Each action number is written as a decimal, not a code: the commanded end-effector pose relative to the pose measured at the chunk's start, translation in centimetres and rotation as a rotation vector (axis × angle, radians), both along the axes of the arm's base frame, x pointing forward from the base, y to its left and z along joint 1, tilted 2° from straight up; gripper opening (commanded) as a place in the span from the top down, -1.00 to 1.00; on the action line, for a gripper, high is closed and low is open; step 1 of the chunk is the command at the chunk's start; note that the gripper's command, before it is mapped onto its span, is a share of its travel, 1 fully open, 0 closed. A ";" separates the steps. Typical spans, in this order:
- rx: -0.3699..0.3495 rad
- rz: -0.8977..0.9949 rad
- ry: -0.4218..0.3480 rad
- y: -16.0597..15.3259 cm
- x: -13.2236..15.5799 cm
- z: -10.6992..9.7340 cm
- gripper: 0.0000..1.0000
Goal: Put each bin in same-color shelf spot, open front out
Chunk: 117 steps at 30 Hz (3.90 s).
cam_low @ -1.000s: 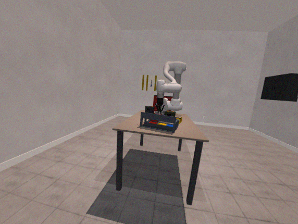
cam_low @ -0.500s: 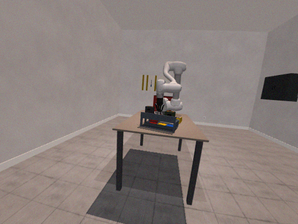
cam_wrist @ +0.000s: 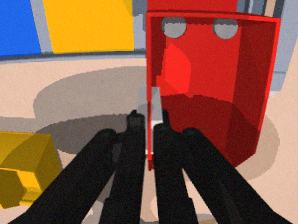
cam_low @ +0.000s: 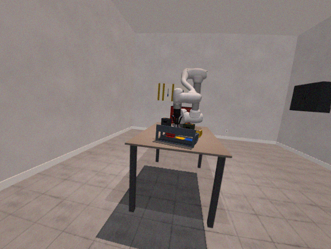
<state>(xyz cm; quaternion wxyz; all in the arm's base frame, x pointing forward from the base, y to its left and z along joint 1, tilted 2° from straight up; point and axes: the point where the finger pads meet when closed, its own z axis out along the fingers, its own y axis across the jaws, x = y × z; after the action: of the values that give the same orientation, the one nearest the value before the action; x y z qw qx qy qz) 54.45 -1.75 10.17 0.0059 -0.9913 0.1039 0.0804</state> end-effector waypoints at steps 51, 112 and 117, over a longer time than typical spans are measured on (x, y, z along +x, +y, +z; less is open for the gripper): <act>0.000 0.000 0.000 -0.4 2.1 0.0 0.80; 0.000 0.000 0.000 -0.5 2.2 -0.8 0.80; 0.000 0.000 0.000 -0.5 2.2 -1.0 0.80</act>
<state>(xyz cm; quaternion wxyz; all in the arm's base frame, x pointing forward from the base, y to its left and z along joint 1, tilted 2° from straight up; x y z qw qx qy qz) 56.62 -2.21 9.20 0.0059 -0.9913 0.1039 0.0805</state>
